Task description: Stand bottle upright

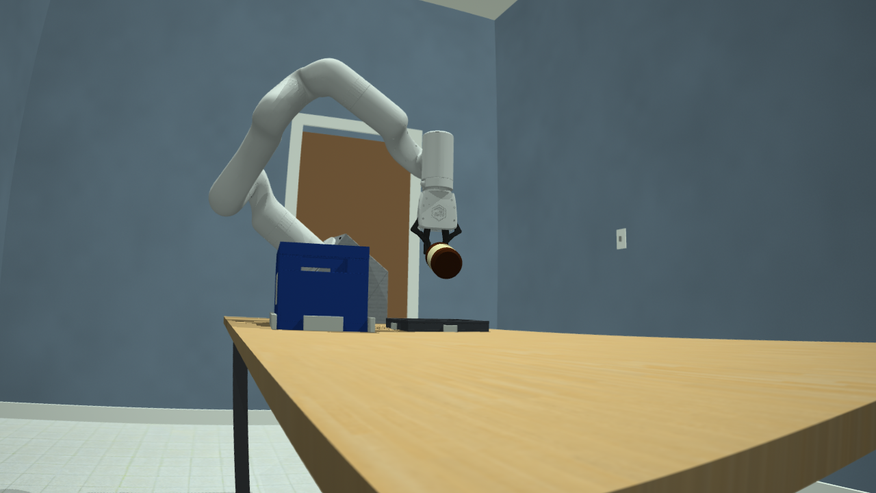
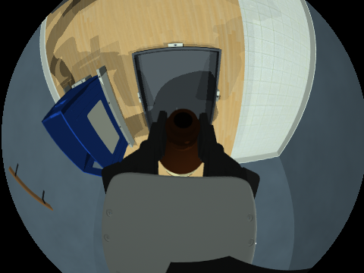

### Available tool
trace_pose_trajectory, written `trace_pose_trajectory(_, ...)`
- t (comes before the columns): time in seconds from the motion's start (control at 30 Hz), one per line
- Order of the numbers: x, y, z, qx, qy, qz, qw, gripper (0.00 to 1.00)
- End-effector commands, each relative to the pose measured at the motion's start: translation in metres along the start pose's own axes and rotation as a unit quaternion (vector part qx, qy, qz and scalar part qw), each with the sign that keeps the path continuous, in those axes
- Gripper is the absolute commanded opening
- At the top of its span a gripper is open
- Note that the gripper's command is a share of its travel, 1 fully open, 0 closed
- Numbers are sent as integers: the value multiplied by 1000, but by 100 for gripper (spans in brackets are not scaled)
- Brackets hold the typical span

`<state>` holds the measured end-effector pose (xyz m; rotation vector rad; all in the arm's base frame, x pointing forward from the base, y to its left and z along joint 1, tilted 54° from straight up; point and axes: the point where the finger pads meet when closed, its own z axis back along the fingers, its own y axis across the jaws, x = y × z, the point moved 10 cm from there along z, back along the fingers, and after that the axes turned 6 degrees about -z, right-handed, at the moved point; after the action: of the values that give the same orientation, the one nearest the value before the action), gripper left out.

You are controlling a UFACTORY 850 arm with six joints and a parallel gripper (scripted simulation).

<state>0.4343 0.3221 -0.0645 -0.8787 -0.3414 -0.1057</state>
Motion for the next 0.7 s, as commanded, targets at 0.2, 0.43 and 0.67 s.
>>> trace_pose_trajectory(0.2, 0, 0, 1, 1, 0, 16, 1000, 0)
trace_pose_trajectory(0.43, 0, 0, 1, 1, -1, 49, 999, 0)
trace_pose_trajectory(0.67, 0, 0, 1, 1, -1, 103, 995, 0)
